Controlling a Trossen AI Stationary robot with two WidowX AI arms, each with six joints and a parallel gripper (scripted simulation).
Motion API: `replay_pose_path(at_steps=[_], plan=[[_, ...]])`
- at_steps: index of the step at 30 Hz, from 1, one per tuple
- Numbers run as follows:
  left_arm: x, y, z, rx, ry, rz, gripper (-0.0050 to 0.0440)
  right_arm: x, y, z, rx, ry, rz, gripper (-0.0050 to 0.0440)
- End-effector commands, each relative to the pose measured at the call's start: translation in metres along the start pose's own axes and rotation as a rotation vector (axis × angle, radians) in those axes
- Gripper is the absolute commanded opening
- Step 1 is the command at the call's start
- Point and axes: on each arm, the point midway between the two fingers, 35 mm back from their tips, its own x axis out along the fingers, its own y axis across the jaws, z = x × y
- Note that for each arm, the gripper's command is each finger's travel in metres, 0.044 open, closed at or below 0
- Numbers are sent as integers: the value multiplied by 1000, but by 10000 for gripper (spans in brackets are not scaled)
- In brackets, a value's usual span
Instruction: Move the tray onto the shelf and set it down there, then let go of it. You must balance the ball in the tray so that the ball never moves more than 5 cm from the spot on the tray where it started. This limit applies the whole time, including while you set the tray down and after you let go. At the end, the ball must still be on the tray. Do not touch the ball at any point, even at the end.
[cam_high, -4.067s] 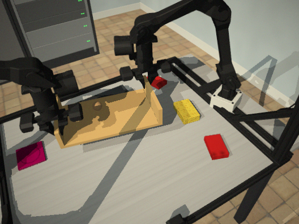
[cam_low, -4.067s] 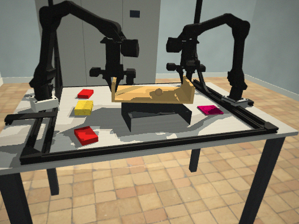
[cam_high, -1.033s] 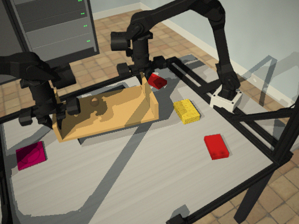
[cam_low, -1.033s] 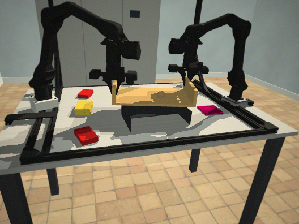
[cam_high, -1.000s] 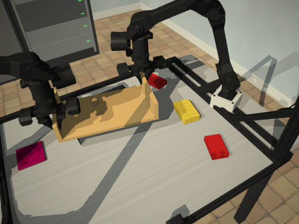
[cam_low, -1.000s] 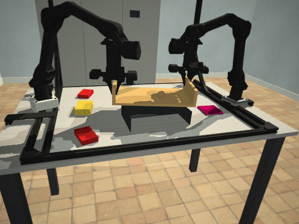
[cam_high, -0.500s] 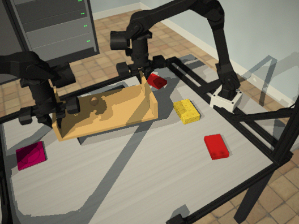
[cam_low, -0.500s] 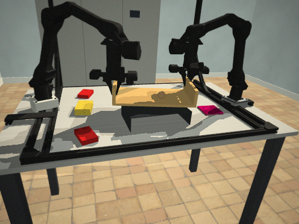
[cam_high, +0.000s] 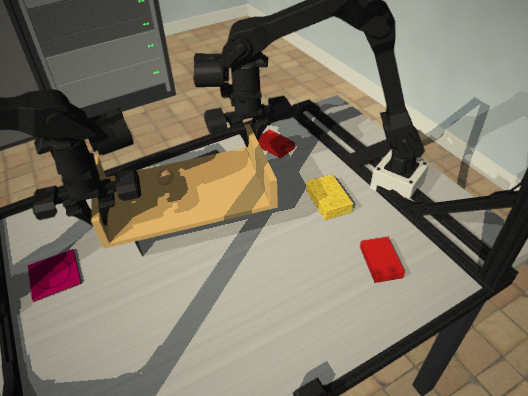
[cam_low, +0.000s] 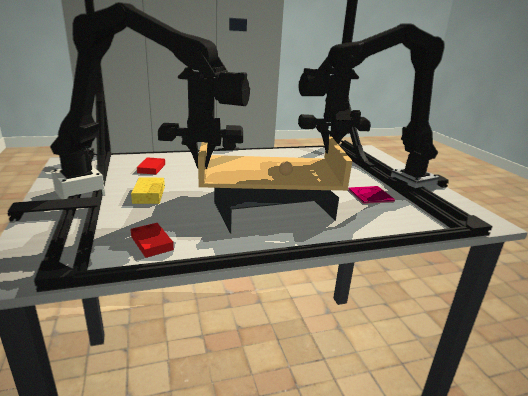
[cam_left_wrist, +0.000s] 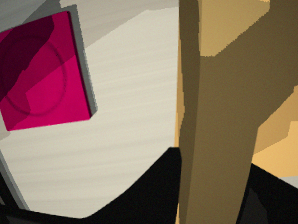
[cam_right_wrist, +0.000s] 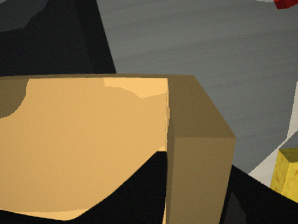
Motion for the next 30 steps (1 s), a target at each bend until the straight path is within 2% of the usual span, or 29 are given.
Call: replay_pose_path(at_steps=[1,7,18,23,30], plan=[[-2,0,3,-2,27,-6,20,0,1,3,-2,27,-5,20],[1,1,4,-2,-26,2,20,-2,1,4,-2,-26,3,20],[-2,1,8,-2,27,-5,20,0,2,9,-2,27,-5,20],[1,2,9,-2,-24,2,20,-2,2,10,-2,-24,3,20],[-1,2,12,-2,0,0,20,-1,2,12,-2,0,1,20]])
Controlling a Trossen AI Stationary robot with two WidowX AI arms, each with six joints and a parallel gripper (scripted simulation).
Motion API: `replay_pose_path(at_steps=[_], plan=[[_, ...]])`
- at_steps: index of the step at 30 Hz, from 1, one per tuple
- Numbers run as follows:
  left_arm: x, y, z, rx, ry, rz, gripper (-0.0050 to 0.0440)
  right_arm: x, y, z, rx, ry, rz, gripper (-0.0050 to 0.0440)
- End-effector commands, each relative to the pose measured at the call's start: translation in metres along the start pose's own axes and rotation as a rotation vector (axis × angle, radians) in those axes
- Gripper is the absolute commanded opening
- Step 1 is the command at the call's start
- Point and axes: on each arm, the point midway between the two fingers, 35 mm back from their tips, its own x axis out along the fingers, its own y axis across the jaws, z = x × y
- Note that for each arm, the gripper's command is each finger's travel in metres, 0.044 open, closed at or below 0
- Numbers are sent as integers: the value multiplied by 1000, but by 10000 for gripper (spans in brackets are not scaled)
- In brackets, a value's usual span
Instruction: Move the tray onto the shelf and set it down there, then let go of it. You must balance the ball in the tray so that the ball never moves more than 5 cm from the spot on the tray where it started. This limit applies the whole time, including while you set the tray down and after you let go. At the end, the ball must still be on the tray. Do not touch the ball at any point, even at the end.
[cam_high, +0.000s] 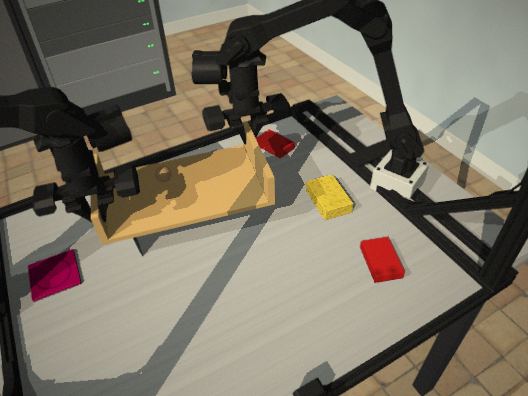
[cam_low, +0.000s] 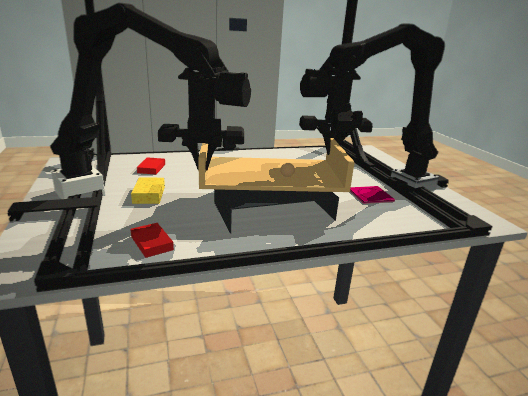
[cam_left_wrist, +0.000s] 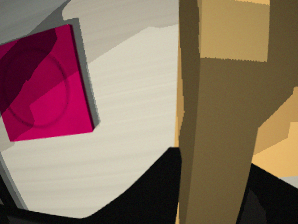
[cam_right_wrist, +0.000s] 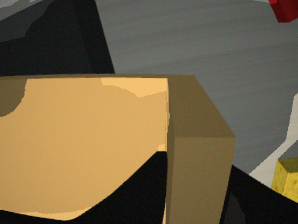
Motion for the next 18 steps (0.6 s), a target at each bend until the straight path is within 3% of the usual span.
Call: replay_pose_path(at_steps=[1,18], plan=[[-1,0,1,-2,8,-1,20,0,0,1,-2,8,1,20],[-1,1,7,-2,7,-1,20,0,1,7,-2,7,1,20]])
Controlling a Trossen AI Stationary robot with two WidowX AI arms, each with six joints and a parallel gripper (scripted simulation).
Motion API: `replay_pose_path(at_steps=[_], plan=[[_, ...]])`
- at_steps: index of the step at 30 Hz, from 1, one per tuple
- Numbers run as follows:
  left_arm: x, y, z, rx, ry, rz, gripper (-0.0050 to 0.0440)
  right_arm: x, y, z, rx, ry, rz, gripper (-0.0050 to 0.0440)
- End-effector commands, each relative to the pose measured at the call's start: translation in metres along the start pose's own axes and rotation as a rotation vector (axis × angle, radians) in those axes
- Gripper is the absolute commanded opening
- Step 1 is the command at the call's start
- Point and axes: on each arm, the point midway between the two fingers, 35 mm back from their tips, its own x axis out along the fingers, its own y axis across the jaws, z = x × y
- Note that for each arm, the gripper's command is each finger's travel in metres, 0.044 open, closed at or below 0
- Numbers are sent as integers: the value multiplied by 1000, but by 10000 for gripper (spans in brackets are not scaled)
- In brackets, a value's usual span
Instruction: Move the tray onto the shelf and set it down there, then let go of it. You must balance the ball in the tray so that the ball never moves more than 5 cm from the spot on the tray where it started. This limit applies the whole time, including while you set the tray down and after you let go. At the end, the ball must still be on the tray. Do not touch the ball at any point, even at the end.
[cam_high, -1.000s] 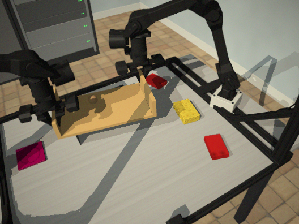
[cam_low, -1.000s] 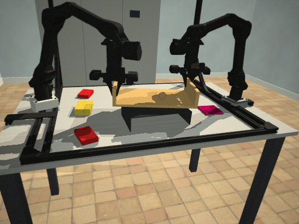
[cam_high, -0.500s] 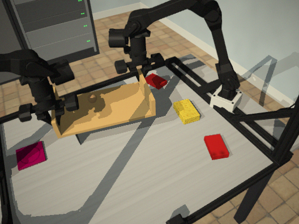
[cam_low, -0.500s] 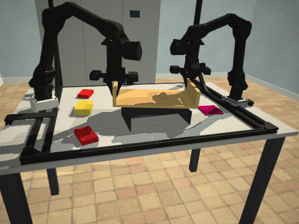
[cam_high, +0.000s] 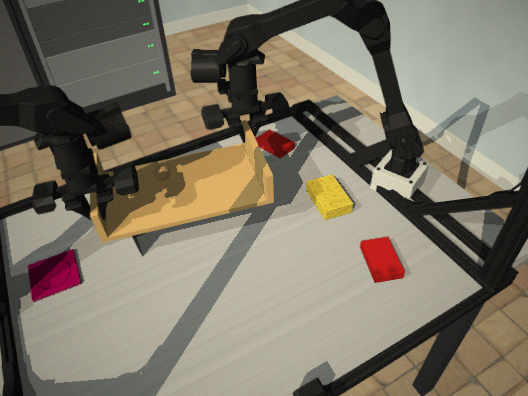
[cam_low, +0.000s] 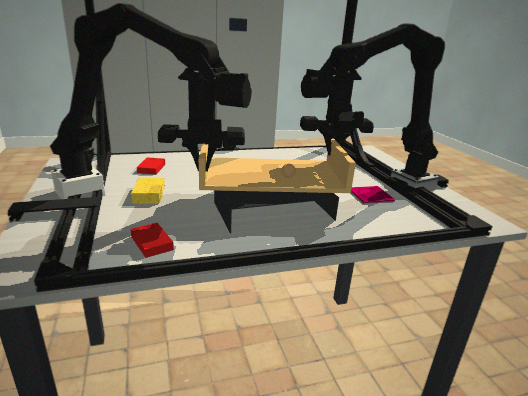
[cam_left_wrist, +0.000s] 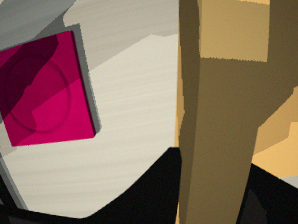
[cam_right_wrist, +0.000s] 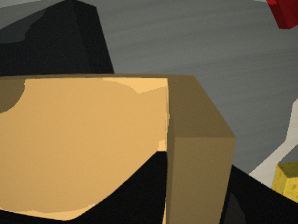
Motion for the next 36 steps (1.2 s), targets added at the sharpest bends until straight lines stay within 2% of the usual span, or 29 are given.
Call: replay_pose_path(at_steps=[1,4,10,21,27,36], plan=[[-1,0,1,-2,6,-1,20,-1,0,1,-2,6,1,20],[-3,0,3,-2,34,-4,20,1,1,3,-2,34,-3,20],[0,1,4,-2,-18,3,20,-2,1,5,-2,-19,2,20],[-2,1,9,-2,33,-4,20,1,2,9,-2,33,-3,20],[1,2,10,-2,-19,1,20,-2,2,11,-2,-19,2,20],[-1,2,13,-2,13,-1,20,0,2,13,-2,13,0,20]])
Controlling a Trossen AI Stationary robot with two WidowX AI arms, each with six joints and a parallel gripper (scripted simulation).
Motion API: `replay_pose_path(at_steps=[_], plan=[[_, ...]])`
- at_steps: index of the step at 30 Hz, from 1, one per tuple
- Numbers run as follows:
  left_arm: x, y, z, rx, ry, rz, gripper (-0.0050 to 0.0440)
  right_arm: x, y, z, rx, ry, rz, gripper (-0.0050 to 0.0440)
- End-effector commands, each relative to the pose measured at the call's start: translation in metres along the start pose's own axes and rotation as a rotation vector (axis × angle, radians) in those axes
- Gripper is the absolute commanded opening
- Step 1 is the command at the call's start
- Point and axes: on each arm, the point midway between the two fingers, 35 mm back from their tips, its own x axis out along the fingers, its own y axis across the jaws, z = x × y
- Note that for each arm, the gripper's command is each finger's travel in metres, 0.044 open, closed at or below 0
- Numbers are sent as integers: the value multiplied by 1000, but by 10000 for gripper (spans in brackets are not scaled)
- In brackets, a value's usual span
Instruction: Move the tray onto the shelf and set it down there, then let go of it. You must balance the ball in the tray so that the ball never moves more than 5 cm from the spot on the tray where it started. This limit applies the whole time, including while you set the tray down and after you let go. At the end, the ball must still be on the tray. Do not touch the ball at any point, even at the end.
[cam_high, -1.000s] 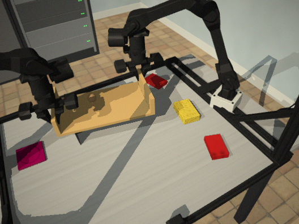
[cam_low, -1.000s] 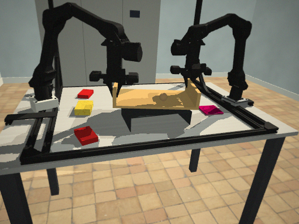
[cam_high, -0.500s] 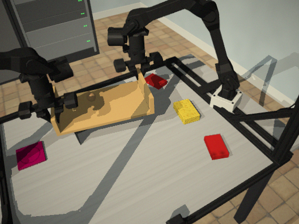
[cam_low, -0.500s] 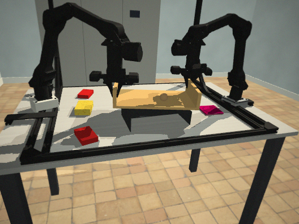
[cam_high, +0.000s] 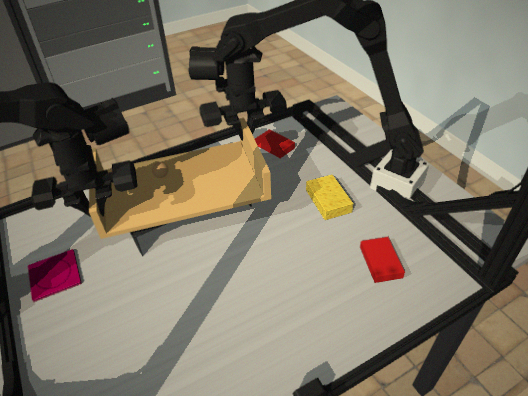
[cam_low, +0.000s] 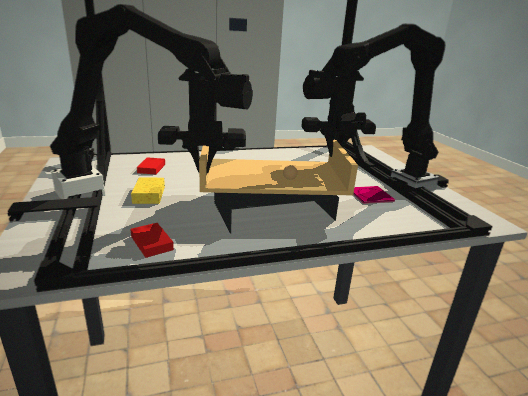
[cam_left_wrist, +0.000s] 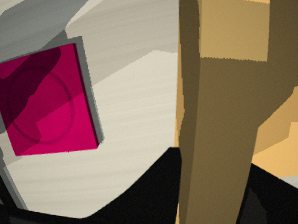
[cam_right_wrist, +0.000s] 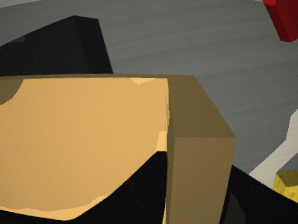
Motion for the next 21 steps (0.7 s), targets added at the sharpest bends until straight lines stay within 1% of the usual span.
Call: replay_pose_path(at_steps=[1,2,8,11,16,19,21], plan=[[-2,0,2,-2,22,-2,20,0,0,2,-2,21,-1,20],[-3,0,3,-2,31,-3,20,1,1,3,-2,30,-1,20],[1,1,4,-2,-22,2,20,-2,1,5,-2,-22,3,20],[-1,1,6,-2,-1,-1,20,-1,1,6,-2,-2,0,20],[-1,1,6,-2,-1,-1,20,-1,1,6,-2,-2,0,20],[-3,1,9,-2,30,-3,20,1,2,9,-2,30,-1,20],[-2,1,9,-2,12,1,20,0,2,9,-2,12,2,20]])
